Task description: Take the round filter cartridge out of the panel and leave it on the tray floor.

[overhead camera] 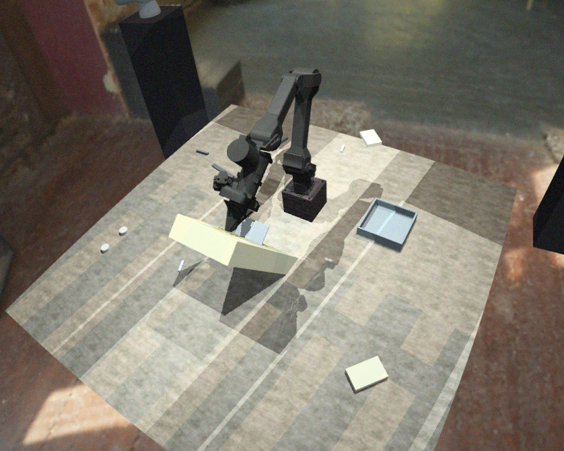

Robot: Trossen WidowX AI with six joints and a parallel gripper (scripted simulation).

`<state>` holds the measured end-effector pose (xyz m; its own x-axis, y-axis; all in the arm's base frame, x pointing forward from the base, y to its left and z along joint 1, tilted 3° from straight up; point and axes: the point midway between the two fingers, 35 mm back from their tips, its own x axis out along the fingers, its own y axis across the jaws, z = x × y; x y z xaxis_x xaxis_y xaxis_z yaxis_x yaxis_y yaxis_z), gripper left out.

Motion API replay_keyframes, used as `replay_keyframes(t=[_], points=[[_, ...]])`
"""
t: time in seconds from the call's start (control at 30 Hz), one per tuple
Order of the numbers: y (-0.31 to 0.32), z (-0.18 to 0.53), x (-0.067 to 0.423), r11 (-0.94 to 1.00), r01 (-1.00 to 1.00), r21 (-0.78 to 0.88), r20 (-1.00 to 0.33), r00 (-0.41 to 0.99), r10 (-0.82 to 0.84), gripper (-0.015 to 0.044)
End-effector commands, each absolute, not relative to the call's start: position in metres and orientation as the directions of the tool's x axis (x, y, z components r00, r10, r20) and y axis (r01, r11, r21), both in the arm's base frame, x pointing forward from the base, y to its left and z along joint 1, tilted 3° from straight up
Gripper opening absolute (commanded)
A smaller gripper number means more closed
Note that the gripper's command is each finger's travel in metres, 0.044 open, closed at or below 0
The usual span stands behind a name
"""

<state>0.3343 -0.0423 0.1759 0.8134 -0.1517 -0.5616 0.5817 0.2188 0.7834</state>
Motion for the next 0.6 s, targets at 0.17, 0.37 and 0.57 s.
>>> replay_keyframes(t=[0.17, 0.37, 0.57], points=[[-0.0422, 0.1742, 0.337, 0.223, 0.581, 0.782, -0.562, 0.814, -0.148, 0.0117], [-0.0424, 0.1742, 0.3369, 0.223, 0.581, 0.782, -0.562, 0.814, -0.148, 0.0117], [-0.0424, 0.1744, 0.3371, 0.223, 0.581, 0.782, -0.562, 0.814, -0.148, 0.0117]])
